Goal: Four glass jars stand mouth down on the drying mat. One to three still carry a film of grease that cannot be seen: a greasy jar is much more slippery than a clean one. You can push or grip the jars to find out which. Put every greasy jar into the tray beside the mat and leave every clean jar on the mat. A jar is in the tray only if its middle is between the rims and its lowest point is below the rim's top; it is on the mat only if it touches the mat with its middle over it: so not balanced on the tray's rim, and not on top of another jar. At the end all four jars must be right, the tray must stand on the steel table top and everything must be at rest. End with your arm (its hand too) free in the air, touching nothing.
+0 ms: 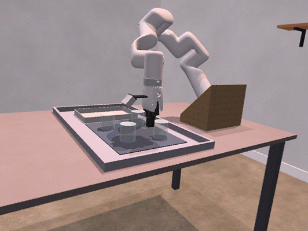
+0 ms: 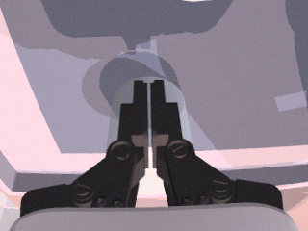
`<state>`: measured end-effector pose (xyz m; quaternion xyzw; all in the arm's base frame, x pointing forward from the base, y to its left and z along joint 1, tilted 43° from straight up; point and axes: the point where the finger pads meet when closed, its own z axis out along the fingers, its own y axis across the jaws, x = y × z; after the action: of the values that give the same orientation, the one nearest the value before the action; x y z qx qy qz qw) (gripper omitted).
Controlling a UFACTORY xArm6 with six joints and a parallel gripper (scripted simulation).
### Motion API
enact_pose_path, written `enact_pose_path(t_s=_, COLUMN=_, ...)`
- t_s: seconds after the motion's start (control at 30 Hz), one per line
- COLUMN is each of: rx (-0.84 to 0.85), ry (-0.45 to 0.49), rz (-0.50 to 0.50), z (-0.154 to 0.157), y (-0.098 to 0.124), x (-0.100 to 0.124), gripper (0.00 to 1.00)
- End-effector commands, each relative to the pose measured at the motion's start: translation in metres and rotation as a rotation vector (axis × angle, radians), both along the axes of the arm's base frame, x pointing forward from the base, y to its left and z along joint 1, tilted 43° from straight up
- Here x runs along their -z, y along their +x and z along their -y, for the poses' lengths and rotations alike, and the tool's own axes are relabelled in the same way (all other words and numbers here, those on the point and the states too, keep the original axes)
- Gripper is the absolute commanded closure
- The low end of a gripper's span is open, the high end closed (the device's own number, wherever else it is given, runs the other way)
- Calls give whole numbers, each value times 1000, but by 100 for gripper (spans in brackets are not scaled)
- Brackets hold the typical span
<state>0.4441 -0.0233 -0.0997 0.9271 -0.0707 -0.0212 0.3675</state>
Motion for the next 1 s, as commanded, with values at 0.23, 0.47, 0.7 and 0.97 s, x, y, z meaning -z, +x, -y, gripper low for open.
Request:
enact_pose_path(t_s=0.23, rx=-2, ry=1, rz=3, z=-1, y=0, x=-1, gripper=100)
enact_pose_path(t_s=0.47, rx=-2, ry=1, rz=3, z=-1, y=-1, x=-1, gripper=100)
enact_pose_path(t_s=0.7, rx=-2, ry=1, rz=3, z=-2, y=-1, x=-1, gripper=100)
enact_pose_path(t_s=0.97, rx=-2, ry=1, rz=3, z=-2, y=-2, x=-1, gripper=100)
